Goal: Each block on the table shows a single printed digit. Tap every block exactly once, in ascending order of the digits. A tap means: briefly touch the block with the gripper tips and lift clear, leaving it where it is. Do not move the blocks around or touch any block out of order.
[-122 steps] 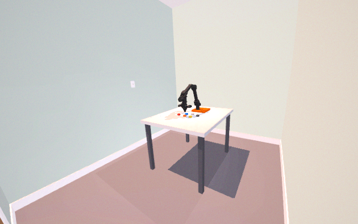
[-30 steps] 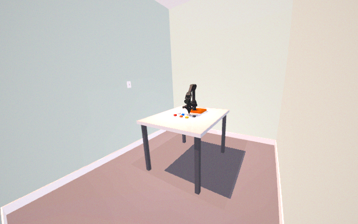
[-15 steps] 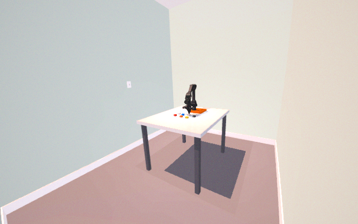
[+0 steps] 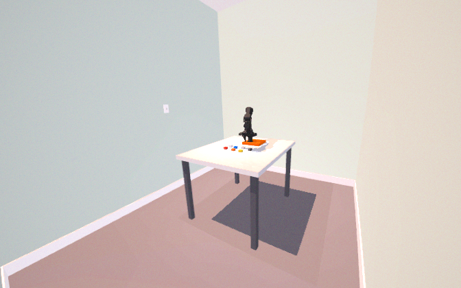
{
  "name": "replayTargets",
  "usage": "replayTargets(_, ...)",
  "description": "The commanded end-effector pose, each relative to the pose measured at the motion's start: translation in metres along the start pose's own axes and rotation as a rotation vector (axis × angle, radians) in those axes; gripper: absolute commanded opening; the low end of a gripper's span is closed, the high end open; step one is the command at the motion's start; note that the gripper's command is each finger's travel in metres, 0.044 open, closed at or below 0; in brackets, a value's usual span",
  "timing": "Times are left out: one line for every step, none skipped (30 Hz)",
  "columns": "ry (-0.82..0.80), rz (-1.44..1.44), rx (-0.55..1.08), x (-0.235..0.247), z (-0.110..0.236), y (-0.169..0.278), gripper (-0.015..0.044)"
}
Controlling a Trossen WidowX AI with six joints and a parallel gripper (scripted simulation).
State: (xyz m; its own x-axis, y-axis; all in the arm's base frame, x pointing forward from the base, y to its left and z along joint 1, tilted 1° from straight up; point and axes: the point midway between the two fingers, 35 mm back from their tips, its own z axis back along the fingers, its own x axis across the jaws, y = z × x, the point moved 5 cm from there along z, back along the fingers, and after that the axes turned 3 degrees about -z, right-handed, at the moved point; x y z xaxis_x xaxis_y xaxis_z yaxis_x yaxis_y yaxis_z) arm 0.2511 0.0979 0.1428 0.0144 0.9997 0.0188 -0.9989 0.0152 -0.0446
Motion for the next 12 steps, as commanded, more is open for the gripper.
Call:
replayTargets(-0.006,-0.005,0.014,0.039,0.017,-0.002,0.0335)
replayTargets(-0.004,-0.013,0.016,0.050,0.022,-0.002,0.0361)
replayTargets(-0.003,-0.021,0.018,0.060,0.027,-0.001,0.0387)
replayTargets(-0.001,-0.029,0.020,0.070,0.032,0.000,0.0400)
replayTargets(0.001,-0.037,0.022,0.080,0.036,0.001,0.0400)
replayTargets(0.002,-0.043,0.024,0.087,0.040,0.003,0.0400)
replayTargets(0.003,-0.047,0.025,0.093,0.043,0.004,0.0400)
replayTargets(0.004,-0.051,0.025,0.097,0.045,0.005,0.0400)
replayTargets(0.005,-0.052,0.026,0.099,0.046,0.006,0.0400)
replayTargets(0.005,-0.053,0.026,0.100,0.046,0.006,0.0400)
replayTargets(0.005,-0.053,0.026,0.100,0.046,0.006,0.0400)
replayTargets(0.005,-0.053,0.026,0.100,0.046,0.006,0.0400)
